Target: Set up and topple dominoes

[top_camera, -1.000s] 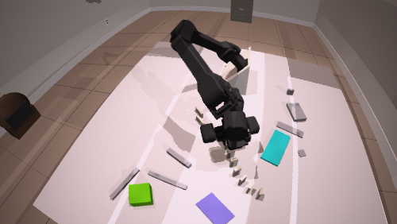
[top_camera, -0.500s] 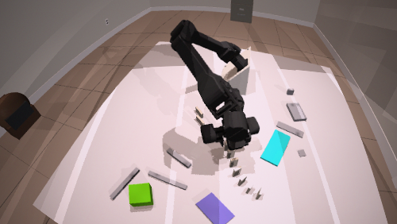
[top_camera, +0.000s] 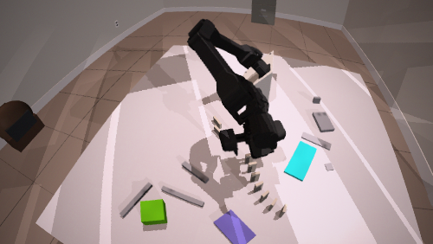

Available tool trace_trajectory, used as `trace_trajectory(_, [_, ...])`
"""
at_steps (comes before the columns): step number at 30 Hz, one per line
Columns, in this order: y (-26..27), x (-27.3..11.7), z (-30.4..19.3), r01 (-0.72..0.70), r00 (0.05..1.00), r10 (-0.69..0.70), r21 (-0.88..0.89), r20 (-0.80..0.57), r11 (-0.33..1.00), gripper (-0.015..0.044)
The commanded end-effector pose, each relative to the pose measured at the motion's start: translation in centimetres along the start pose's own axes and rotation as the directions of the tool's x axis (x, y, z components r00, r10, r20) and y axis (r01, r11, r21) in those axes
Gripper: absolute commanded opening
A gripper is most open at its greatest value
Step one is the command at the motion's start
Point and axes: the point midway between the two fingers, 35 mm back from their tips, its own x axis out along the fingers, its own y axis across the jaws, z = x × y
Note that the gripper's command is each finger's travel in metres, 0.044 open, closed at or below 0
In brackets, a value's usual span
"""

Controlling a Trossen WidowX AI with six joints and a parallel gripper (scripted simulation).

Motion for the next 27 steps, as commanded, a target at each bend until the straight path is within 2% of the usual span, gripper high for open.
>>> trace_trajectory(1, [0.0,-6.1,0.4,-0.003,1.000,0.002,0.014,0.031,1.000,0.0440])
trace_trajectory(4, [0.1,-9.8,-0.2,0.000,1.000,0.000,0.014,0.023,1.000,0.0440])
trace_trajectory(12, [0.0,-10.0,-0.4,0.000,1.000,0.000,0.009,0.023,1.000,0.0440])
trace_trajectory(21, [-5.0,-5.0,-7.8,0.005,1.000,0.002,-0.243,0.025,0.970,0.0440])
trace_trajectory(27, [-6.1,-2.3,-12.5,0.016,1.000,-0.011,-0.370,0.015,0.929,0.0440])
